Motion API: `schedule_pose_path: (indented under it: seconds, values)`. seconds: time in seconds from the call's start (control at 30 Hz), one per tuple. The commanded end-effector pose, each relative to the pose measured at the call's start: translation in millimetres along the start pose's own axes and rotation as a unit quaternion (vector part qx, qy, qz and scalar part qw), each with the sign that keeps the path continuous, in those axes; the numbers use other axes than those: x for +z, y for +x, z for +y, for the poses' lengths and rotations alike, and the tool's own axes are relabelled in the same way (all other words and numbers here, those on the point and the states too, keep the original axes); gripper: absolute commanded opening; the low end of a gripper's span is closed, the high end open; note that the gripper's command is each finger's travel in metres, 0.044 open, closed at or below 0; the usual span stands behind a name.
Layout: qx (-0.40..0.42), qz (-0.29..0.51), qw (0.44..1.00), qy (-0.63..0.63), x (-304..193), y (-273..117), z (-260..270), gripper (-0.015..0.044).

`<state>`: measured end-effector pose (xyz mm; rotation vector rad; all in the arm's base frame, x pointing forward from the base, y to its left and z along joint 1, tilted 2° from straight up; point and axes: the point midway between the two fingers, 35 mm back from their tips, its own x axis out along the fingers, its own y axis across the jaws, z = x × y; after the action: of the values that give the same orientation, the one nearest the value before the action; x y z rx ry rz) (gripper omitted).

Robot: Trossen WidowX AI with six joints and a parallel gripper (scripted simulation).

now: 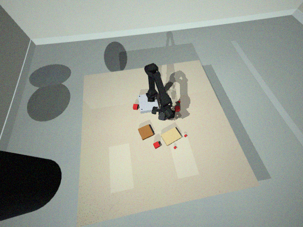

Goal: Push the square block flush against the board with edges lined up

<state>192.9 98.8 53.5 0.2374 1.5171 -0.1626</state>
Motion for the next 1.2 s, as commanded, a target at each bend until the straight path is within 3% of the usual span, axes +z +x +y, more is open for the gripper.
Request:
schedule_pose_path:
  seconds: [0.0,0.2,0.4,0.83,1.0,1.17]
  values:
    - [0.002,0.003,1.0,0.018,6.8,-0.7,0.7,0.0]
    - [0.007,0.014,0.996,0.087,35.7,-5.2,-1.0,0.0]
    - [0.002,0.007,0.983,0.185,100.6,-12.5,-19.5,0.0]
    - [-0.009,-0.006,0.916,0.4,228.3,-7.6,-132.8,0.0]
    - [-0.011,-0.008,0.906,0.424,238.9,-5.2,-151.5,0.0]
    - [-0.011,-0.008,0.906,0.424,239.9,46.3,-152.5,0.0]
